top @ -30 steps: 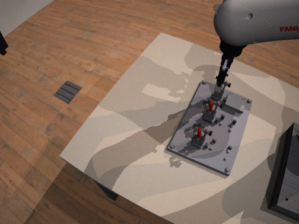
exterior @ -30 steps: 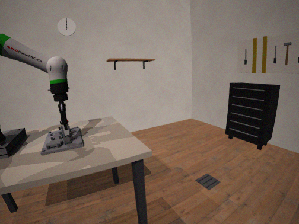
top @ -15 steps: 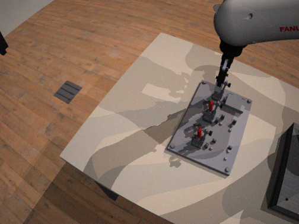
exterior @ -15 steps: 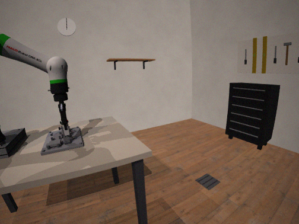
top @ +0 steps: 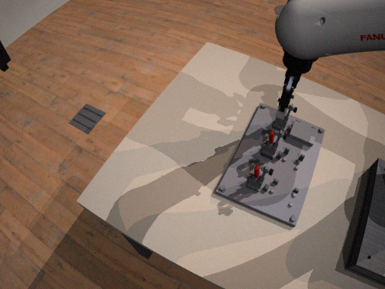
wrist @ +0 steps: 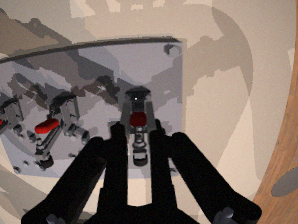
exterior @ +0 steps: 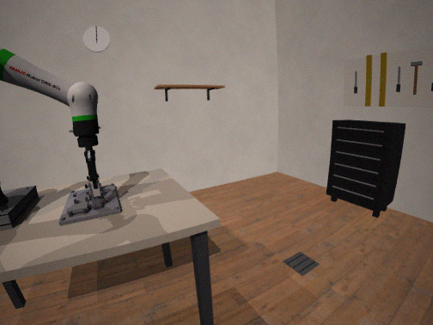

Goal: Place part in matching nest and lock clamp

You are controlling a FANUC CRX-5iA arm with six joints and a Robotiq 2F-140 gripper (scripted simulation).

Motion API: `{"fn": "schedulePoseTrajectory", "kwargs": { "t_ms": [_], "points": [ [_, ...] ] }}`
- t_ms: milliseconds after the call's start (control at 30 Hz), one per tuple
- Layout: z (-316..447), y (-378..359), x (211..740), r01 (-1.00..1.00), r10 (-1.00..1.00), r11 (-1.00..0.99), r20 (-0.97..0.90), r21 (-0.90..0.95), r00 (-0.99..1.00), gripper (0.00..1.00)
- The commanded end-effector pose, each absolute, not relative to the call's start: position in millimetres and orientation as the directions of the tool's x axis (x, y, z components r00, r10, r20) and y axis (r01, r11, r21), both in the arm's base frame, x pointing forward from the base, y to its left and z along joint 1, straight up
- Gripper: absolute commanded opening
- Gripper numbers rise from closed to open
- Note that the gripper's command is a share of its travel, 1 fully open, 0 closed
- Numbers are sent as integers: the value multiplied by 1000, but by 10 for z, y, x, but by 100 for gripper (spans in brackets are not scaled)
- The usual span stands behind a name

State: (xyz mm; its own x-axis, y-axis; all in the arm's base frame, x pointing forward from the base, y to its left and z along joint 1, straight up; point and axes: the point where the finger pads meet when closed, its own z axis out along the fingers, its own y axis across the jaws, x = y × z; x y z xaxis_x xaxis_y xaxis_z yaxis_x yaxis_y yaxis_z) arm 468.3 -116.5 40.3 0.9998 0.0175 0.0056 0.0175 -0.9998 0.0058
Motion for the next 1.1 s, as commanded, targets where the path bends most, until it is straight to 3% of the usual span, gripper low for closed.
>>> {"fn": "schedulePoseTrajectory", "kwargs": {
  "t_ms": [0,1067],
  "points": [
    [404,-1166,4685,17,17,-1000,6,6,1000,0],
    [398,-1164,4808,17,17,-1000,6,6,1000,0]
  ]
}}
